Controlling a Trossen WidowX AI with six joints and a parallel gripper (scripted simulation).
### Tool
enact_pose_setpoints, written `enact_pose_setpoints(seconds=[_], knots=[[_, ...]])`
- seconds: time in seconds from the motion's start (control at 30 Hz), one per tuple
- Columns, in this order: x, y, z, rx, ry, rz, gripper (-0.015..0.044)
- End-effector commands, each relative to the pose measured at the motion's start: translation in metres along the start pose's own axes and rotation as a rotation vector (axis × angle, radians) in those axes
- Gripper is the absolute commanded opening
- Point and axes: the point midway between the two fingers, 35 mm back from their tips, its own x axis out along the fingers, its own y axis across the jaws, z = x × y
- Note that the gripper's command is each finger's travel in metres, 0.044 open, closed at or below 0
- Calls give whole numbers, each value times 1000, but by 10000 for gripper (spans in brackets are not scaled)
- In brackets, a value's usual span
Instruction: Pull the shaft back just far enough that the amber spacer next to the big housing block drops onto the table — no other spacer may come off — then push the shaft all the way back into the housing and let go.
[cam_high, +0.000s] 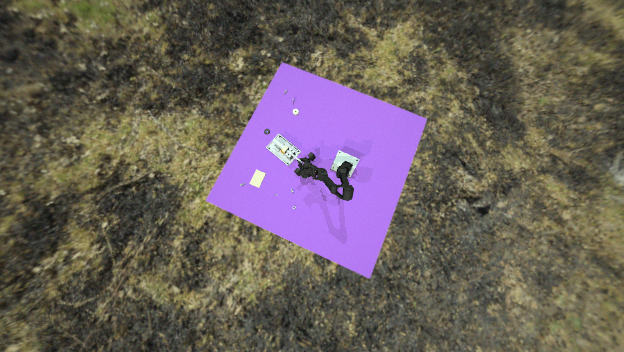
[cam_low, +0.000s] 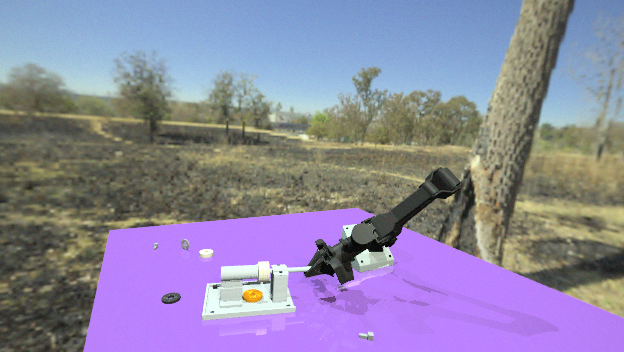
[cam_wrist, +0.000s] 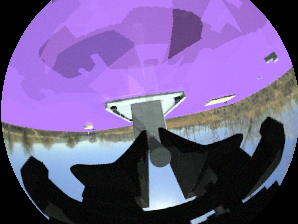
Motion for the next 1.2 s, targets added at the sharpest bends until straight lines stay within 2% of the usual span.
enact_pose_setpoints(seconds=[0.0, 1.17], knots=[[2, 0, -1, -3, 2, 1, 0], [14, 0, -8, -4, 2, 1, 0]])
